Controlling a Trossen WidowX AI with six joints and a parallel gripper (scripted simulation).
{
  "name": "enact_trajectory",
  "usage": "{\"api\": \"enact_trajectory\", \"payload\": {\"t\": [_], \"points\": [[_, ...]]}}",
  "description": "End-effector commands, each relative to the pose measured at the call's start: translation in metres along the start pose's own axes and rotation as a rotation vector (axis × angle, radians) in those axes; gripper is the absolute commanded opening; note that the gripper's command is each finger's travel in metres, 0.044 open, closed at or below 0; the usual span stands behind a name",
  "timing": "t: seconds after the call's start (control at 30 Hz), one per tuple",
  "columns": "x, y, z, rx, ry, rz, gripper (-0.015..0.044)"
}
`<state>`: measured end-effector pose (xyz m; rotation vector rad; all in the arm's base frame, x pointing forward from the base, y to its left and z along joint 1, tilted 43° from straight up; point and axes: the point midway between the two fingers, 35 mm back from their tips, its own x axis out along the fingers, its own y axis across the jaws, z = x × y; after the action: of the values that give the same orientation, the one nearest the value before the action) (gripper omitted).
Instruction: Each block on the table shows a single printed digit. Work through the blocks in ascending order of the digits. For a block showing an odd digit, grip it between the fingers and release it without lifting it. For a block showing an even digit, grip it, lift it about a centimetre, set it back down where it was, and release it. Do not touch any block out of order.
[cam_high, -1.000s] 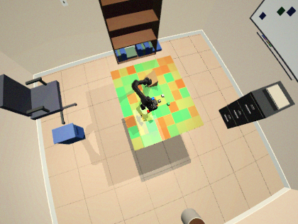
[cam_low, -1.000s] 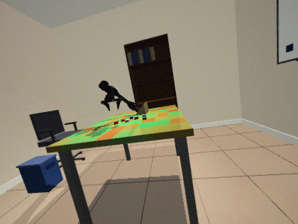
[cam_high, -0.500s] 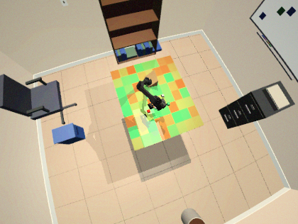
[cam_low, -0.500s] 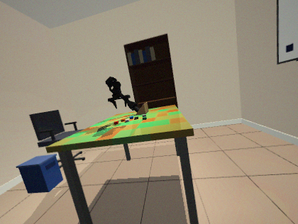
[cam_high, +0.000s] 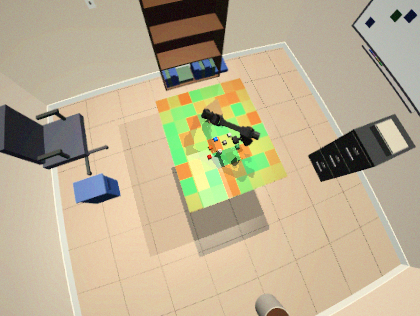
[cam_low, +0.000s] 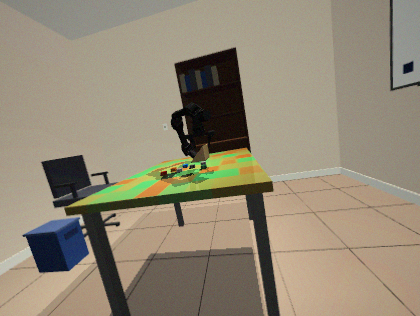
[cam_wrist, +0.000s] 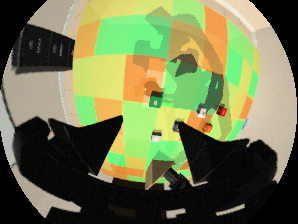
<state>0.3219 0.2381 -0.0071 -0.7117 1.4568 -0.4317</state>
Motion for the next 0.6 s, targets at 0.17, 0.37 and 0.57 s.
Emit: {"api": "enact_trajectory", "payload": {"t": [0.17,0.37,0.57], "points": [[0.029,-0.001,0.007,0.034,0.004,0.01,0.04],[0.081,-0.002,0.004,0.035,0.003,0.007,0.04],[0.085,-0.002,0.004,0.035,0.003,0.007,0.04]]}}
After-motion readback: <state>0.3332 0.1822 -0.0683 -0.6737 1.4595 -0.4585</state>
